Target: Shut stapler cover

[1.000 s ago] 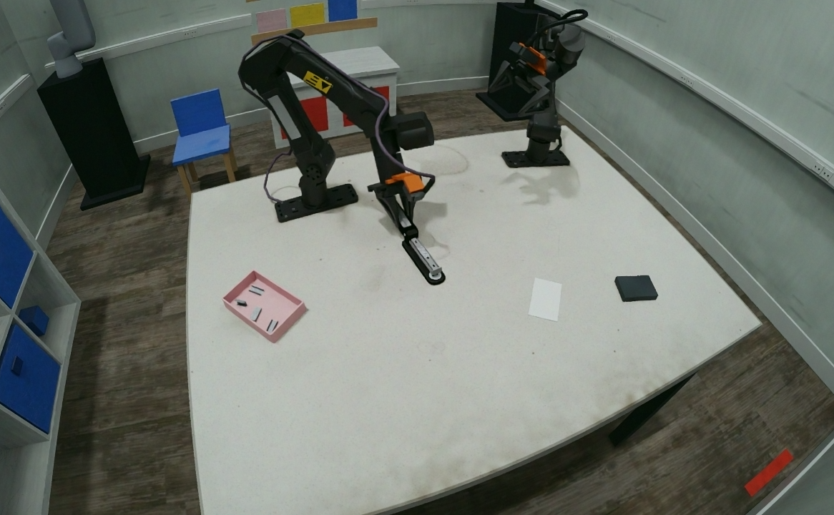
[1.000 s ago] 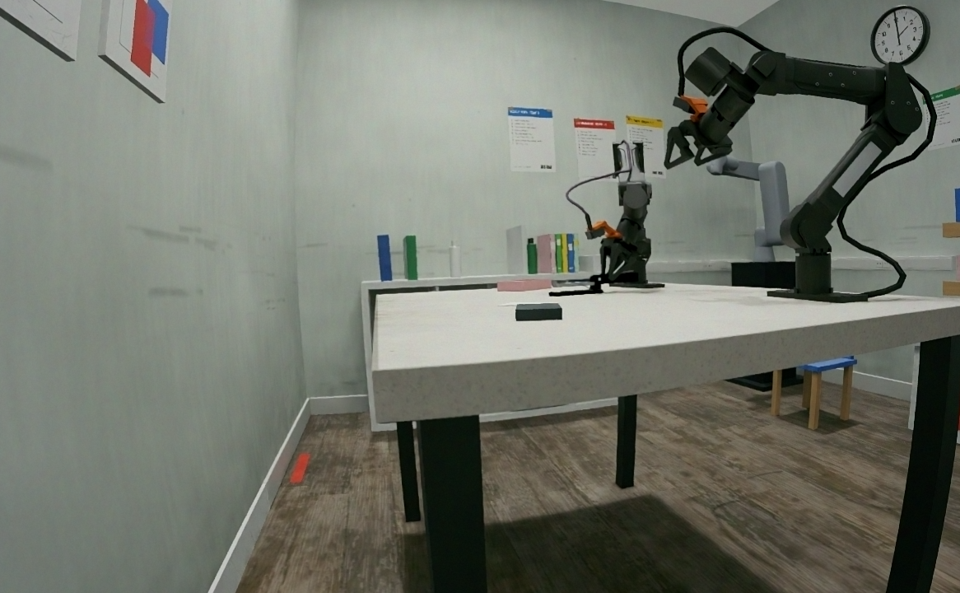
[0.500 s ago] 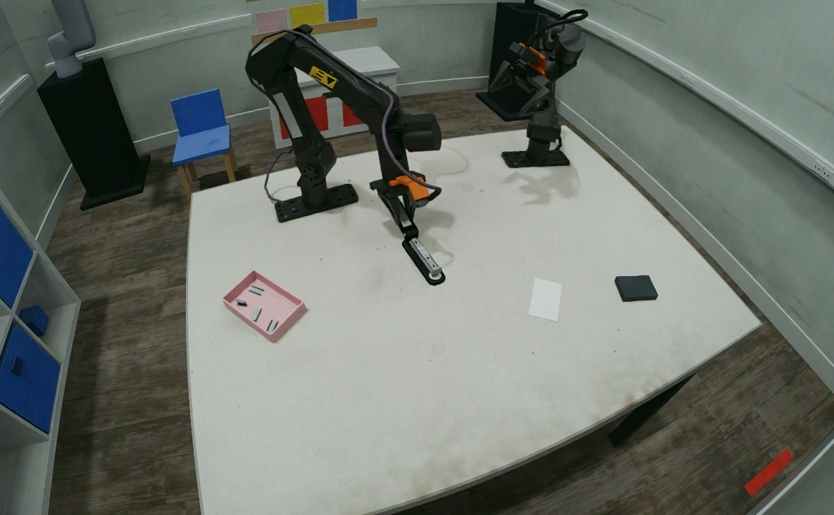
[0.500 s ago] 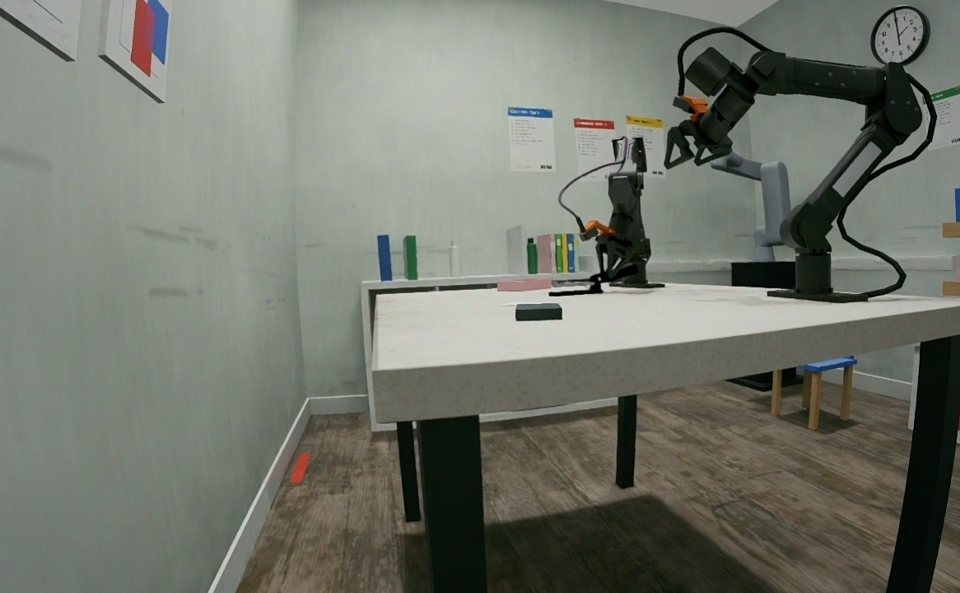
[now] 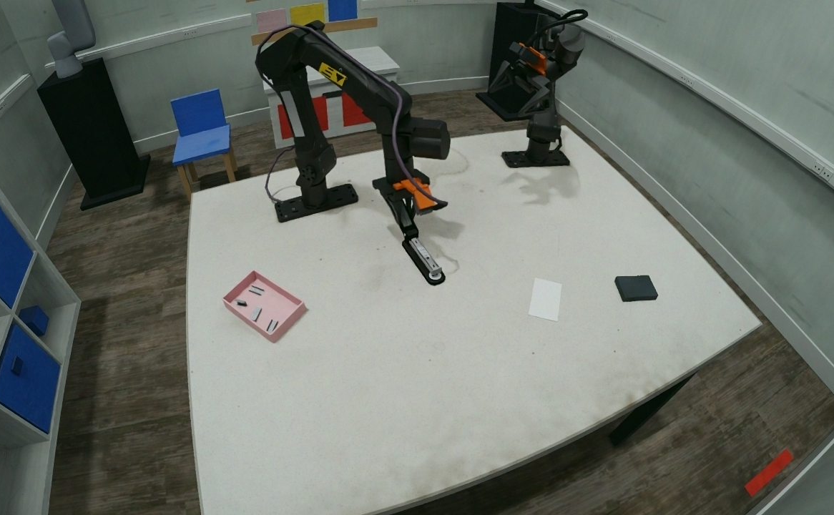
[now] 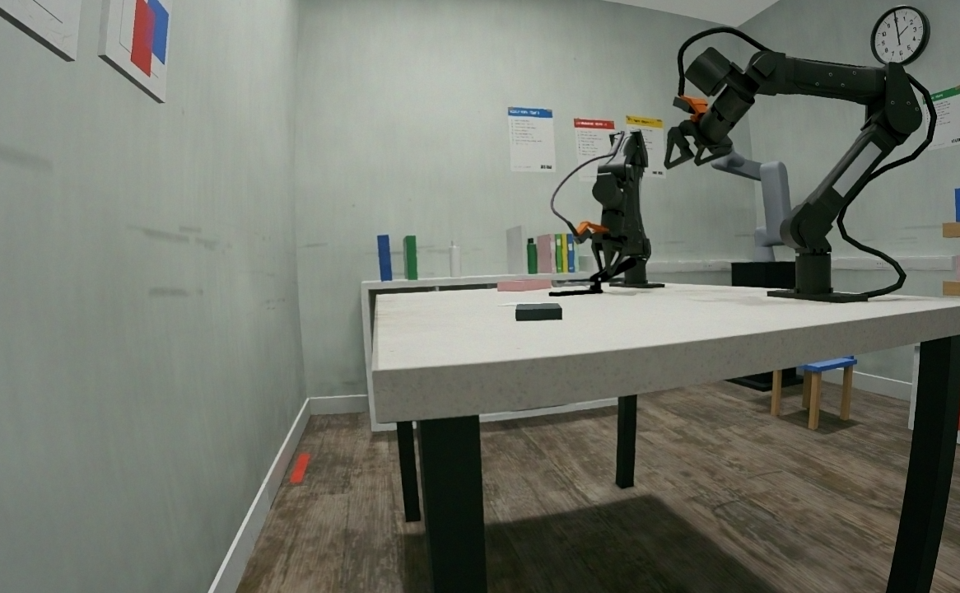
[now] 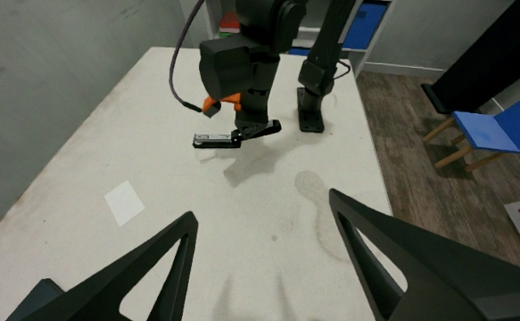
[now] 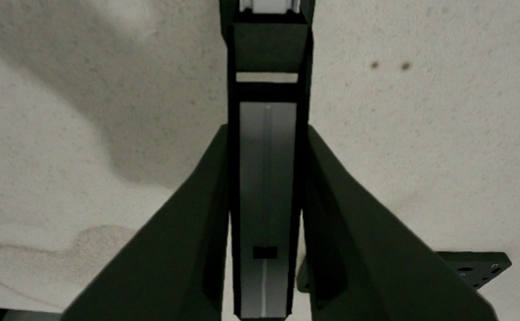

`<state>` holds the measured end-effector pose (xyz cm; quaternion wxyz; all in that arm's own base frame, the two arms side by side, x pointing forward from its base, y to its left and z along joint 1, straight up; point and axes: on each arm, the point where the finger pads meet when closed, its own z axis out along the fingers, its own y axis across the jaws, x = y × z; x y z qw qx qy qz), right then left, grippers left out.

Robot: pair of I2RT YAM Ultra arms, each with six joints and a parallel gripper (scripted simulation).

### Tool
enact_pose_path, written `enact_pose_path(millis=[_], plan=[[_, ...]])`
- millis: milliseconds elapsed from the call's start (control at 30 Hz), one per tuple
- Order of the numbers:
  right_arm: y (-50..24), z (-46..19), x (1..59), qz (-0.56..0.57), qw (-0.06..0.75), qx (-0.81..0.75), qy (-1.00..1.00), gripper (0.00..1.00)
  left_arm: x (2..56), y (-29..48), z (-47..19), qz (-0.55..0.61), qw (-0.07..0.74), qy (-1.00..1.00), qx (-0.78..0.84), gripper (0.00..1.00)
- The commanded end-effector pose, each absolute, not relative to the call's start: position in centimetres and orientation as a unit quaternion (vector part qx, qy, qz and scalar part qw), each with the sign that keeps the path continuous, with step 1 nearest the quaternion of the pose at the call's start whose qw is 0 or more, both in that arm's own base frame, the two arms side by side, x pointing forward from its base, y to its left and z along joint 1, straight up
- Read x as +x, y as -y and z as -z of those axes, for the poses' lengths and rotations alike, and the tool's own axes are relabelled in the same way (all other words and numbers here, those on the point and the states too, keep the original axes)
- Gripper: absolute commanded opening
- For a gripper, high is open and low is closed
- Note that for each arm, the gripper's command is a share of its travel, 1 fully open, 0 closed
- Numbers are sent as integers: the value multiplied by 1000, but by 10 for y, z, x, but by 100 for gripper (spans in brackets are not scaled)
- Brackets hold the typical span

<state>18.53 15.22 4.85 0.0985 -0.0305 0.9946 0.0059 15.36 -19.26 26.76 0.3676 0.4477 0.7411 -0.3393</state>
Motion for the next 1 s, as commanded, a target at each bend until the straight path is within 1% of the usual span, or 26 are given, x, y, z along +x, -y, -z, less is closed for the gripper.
enact_pose_path(millis=[0, 133, 633, 733, 967], plan=[[-153, -53, 188, -6, 70, -33, -997, 0, 153, 193, -281, 344, 379, -731, 452, 100], [-153, -53, 188, -5, 56, -33, -998, 0, 153, 193, -281, 344, 379, -731, 452, 100], [-153, -59, 193, -4, -45, -32, -998, 0, 153, 193, -281, 344, 379, -731, 452, 100], [-153, -59, 193, -4, -50, -32, -998, 0, 153, 193, -281, 344, 379, -731, 452, 100], [-153, -62, 195, -3, -99, -31, -995, 0, 153, 193, -281, 344, 379, -731, 452, 100]])
